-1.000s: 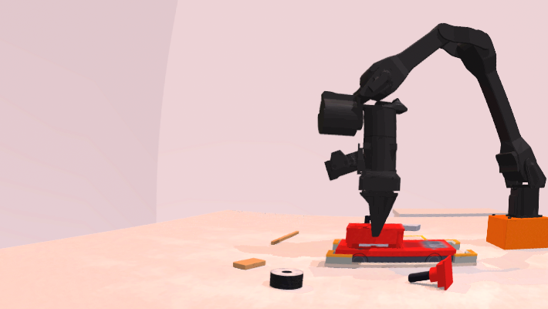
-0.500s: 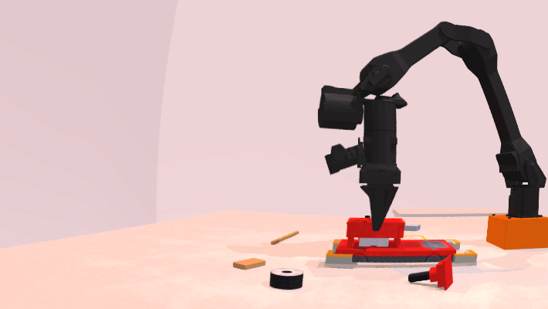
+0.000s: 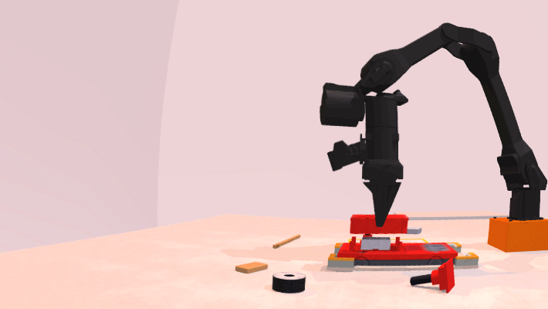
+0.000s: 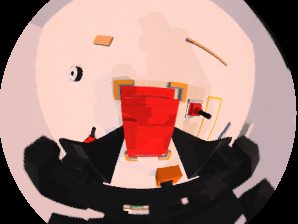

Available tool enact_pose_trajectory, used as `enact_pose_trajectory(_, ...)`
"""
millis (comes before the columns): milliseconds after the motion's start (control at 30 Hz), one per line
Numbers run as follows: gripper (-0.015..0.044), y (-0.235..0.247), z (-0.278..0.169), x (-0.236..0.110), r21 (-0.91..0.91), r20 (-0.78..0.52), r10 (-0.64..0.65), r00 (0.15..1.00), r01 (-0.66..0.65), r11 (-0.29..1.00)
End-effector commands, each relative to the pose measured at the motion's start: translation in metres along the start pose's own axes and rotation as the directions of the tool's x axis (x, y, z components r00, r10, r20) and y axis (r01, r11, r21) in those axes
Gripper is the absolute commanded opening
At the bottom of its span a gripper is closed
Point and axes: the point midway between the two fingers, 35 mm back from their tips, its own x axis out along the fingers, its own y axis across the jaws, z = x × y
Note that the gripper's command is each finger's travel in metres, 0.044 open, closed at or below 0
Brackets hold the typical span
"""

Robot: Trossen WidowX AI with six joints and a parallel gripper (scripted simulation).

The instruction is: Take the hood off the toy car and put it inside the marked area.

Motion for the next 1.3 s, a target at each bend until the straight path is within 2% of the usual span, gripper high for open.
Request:
enact_pose_trajectory(0,0.0,0.001,0.002,-0.016,0.002,0.01,0.003,1.0,-0.003,1.0)
enact_pose_trajectory(167,0.0,0.001,0.001,-0.043,0.002,0.01,0.003,1.0,-0.003,1.0)
enact_pose_trajectory(400,0.0,-0.01,0.003,-0.036,-0.004,0.012,0.007,1.0,-0.007,1.0)
enact_pose_trajectory(1267,0.0,-0.159,-0.005,-0.042,-0.002,0.014,-0.005,1.0,0.005,1.0)
